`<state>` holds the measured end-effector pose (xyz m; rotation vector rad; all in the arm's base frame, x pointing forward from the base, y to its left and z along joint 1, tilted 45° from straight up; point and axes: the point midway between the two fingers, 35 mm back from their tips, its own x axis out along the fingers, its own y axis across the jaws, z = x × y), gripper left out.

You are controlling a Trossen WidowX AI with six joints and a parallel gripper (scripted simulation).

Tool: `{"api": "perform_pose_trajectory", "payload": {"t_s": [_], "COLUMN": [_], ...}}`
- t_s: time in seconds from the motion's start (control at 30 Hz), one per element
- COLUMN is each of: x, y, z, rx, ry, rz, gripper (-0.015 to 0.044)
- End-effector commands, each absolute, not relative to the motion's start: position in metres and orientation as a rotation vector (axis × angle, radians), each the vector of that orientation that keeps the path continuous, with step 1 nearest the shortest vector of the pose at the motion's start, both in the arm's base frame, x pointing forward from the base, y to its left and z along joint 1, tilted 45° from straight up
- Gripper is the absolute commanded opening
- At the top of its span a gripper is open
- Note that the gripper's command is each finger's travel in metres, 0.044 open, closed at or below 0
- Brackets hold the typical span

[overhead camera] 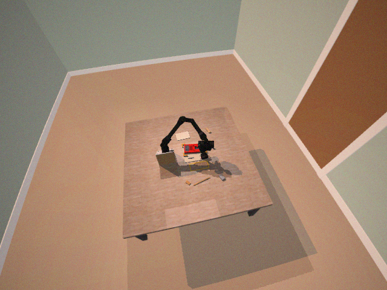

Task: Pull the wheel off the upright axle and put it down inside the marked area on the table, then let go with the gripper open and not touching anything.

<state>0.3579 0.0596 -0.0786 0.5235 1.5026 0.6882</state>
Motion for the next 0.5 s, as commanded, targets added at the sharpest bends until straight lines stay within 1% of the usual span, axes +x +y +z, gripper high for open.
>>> {"api": "perform_pose_trajectory", "payload": {"t_s": [0.0,0.47], "x": [0.3581,0.3586], "y": [0.0585,0.0552], "z": [-0.0775,-0.0743], "rx": [0.519,0.52], "ry": [1.502,1.502], "rz": [0.69,0.69], "gripper": [0.0,0.0]}}
